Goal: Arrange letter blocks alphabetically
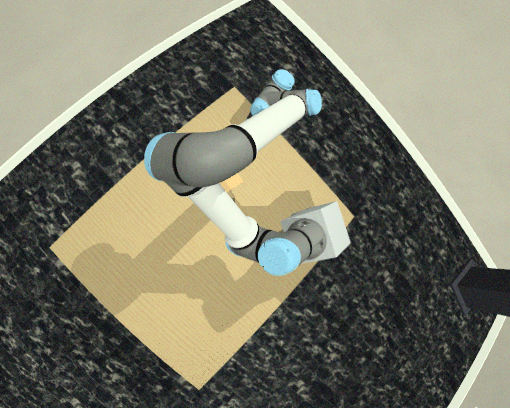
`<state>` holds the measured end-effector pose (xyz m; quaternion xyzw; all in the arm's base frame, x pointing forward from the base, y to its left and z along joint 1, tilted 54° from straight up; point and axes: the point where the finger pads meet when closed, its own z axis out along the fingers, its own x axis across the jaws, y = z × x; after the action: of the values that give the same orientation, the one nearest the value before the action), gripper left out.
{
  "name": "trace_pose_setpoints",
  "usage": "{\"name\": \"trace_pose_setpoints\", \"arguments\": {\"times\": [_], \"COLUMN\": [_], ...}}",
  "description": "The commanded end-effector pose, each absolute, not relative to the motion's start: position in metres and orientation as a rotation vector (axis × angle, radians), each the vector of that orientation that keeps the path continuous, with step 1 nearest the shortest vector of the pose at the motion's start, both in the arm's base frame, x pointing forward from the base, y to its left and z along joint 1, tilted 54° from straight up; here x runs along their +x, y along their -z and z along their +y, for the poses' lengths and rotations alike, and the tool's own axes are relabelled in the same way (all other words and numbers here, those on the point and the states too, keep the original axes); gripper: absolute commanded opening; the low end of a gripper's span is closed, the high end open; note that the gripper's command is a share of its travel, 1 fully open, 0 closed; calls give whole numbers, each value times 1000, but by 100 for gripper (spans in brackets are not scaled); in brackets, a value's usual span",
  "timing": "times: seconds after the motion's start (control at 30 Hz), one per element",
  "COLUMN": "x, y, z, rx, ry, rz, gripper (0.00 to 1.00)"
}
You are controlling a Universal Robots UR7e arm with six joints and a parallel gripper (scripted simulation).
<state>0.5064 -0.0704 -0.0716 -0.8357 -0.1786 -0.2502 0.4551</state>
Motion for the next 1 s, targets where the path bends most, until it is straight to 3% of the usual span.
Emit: {"name": "trace_pose_setpoints", "arguments": {"times": [0.0, 0.97], "x": [518, 562], "y": [63, 25], "z": [-77, -94], "rx": [-2089, -2113], "ry": [691, 931], "rz": [-584, -1119], "gripper": [100, 100]}}
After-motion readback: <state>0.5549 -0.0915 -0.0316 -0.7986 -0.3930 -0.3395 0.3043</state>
